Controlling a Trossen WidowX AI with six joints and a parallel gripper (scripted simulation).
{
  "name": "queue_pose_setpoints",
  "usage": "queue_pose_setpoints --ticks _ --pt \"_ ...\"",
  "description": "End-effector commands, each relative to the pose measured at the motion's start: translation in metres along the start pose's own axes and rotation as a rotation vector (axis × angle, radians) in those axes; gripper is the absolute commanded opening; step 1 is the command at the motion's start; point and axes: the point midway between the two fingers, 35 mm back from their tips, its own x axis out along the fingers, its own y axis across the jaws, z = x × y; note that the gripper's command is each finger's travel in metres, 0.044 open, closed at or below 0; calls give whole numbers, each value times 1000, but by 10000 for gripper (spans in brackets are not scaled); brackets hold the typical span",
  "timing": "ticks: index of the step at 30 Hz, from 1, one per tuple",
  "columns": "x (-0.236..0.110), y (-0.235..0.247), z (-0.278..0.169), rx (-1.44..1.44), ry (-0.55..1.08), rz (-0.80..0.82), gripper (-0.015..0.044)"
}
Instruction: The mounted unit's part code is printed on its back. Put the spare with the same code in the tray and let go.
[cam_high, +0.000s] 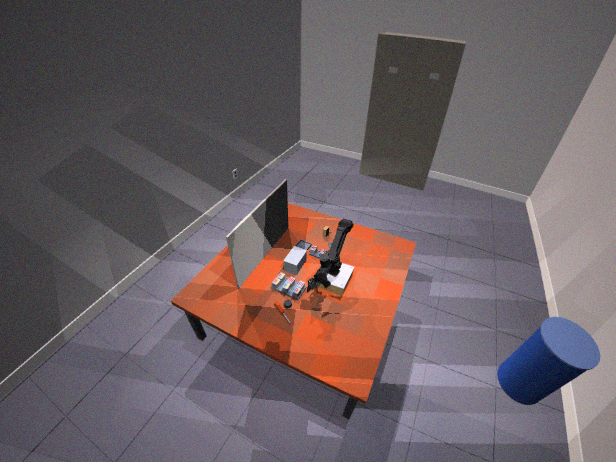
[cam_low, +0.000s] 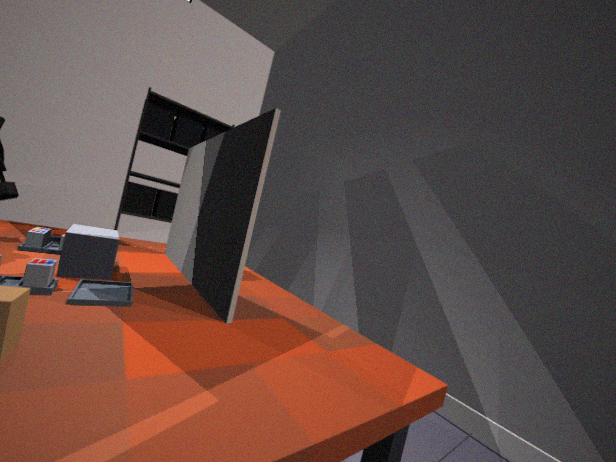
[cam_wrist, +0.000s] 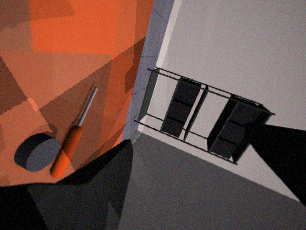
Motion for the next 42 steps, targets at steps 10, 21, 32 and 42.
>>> queue_pose_setpoints --ticks 10,21,32,42 --pt "12 5 -28 162 44 122 440" --pt "16 54 -161 959 417 561 440" --pt "-65 122 -276 1814 1067 765 440" --pt "-193 168 -324 2537 1870 672 440"
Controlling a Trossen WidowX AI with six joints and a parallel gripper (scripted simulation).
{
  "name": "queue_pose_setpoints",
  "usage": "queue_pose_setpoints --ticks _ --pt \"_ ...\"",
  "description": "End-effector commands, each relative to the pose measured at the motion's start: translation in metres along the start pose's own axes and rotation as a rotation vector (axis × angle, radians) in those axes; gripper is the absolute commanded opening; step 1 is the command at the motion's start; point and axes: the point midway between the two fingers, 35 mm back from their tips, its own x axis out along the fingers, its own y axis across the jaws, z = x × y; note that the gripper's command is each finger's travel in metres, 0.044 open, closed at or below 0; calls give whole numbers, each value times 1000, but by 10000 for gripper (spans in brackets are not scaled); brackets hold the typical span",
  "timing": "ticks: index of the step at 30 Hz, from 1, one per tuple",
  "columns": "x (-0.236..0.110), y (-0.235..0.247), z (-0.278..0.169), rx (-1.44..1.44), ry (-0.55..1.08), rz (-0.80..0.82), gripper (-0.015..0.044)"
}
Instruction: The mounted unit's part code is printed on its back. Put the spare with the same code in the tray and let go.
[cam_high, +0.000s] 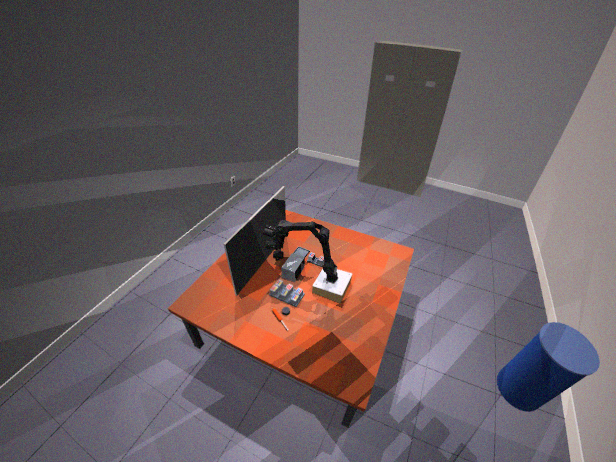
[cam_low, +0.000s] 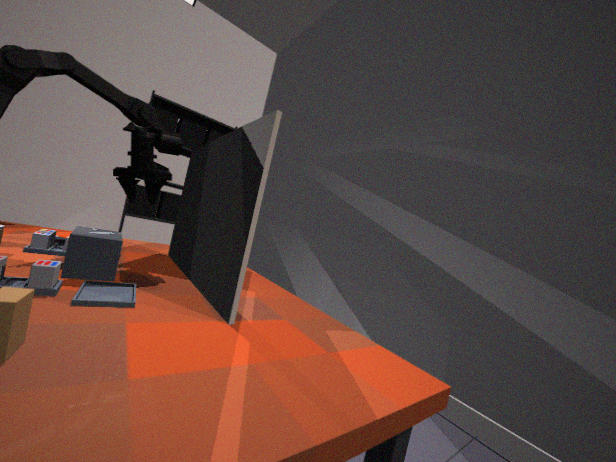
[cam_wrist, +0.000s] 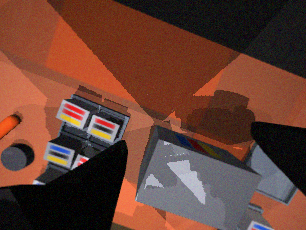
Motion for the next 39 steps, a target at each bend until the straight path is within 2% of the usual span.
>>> queue_pose_setpoints --ticks 1,3,26,33,39 --pt "-6 -61 -25 453 166 11 440" --pt "-7 -69 -30 518 190 11 440" --pt "-6 -66 -29 506 190 13 440" --pt "8 41 -16 53 186 70 440" --pt "15 136 -37 -378 169 119 440"
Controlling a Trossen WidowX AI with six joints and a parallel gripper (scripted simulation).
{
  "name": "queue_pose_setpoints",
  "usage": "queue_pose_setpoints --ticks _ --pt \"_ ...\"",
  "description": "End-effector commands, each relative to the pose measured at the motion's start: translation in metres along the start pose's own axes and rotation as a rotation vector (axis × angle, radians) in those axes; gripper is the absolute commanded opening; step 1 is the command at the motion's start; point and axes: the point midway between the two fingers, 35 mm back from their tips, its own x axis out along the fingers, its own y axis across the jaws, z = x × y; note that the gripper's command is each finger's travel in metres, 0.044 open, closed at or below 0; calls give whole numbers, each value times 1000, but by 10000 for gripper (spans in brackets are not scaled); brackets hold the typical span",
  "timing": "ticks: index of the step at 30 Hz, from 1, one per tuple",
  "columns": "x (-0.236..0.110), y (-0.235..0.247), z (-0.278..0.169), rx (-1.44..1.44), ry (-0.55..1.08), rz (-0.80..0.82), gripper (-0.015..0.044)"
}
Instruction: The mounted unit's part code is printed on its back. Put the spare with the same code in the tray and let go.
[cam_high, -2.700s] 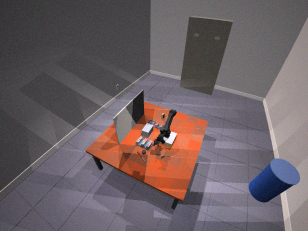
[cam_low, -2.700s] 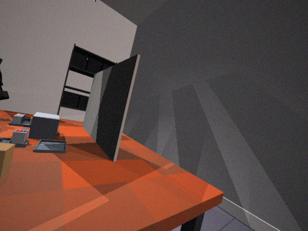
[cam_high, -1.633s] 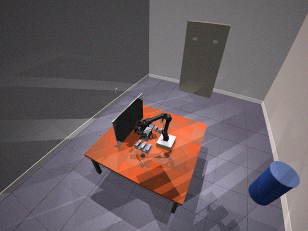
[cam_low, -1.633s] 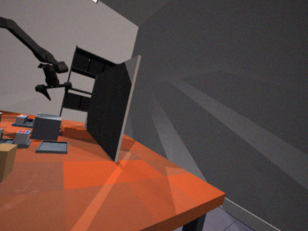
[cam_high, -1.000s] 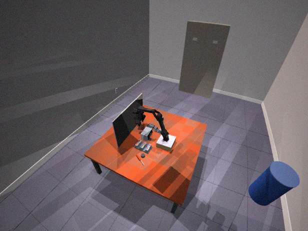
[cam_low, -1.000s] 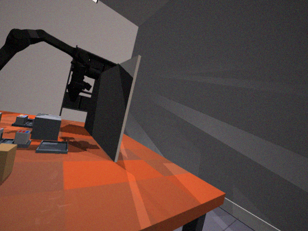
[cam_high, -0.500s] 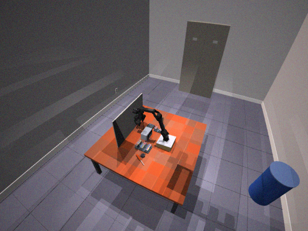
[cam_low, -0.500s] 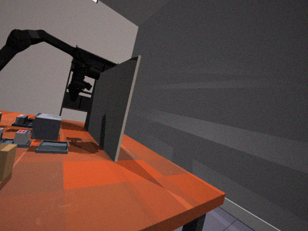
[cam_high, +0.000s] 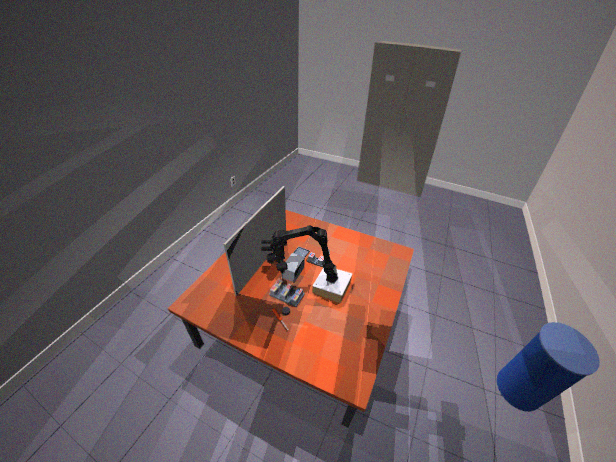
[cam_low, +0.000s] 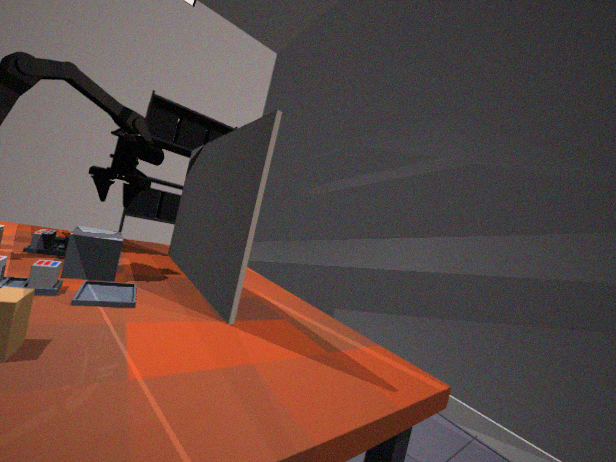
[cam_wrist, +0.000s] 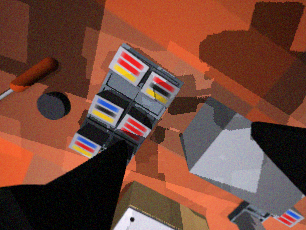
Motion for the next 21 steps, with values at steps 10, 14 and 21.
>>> queue_pose_setpoints --ticks 10,14,21 --pt "38 159 -60 -833 1 8 440" --pt "38 159 -60 -833 1 8 440" --pt "65 158 -56 -833 0 7 335"
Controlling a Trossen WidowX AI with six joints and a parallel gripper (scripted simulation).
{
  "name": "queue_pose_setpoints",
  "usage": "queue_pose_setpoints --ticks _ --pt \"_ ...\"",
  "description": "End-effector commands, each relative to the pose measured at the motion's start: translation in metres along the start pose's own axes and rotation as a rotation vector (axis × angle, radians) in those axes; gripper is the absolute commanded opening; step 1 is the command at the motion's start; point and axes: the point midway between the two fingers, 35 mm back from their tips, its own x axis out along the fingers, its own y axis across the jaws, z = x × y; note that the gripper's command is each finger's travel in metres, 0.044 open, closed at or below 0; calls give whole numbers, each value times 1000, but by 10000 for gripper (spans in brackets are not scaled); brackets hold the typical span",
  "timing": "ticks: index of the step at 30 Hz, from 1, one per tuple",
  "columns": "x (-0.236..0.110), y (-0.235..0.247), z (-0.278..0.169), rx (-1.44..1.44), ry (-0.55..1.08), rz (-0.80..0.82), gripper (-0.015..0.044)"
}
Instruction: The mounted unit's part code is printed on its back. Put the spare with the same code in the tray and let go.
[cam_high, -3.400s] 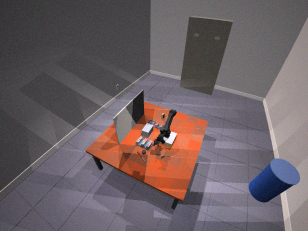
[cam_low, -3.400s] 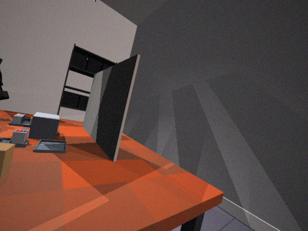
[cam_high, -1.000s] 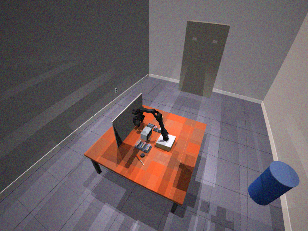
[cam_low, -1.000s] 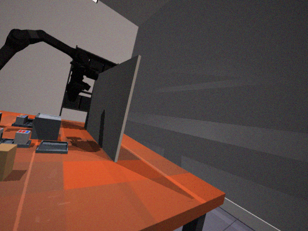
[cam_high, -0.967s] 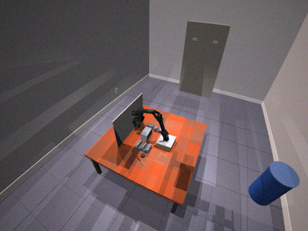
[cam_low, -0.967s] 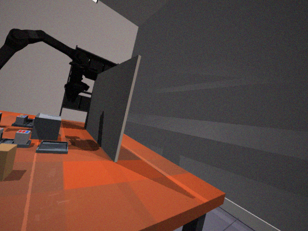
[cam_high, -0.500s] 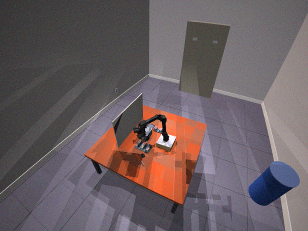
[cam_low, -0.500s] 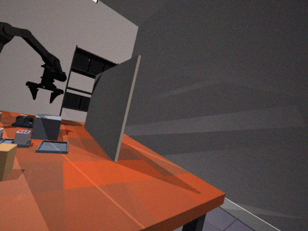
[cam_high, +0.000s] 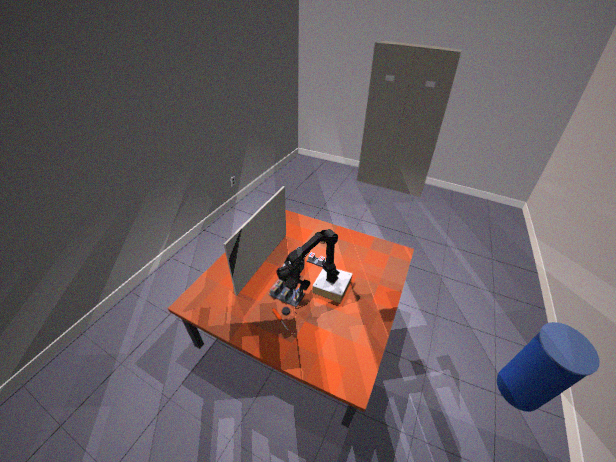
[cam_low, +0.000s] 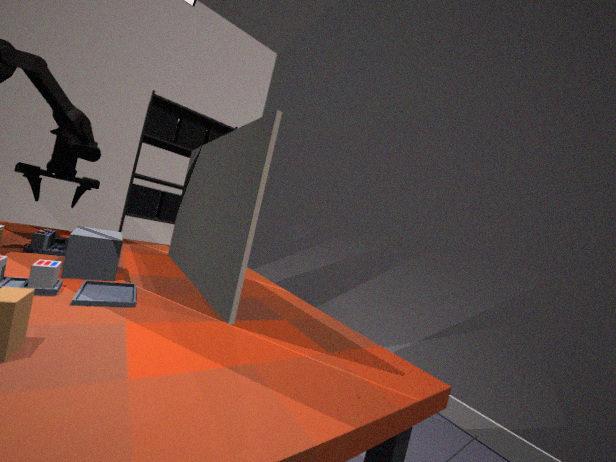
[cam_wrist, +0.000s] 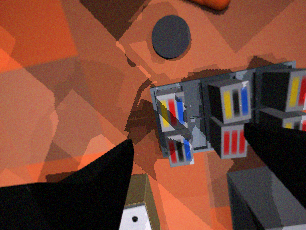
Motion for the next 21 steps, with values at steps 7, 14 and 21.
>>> queue_pose_setpoints --ticks 7,14,21 --pt "35 0 -3 -10 21 7 300" --pt "38 -1 -3 -10 21 7 300" --pt "49 -1 -2 -10 21 7 300"
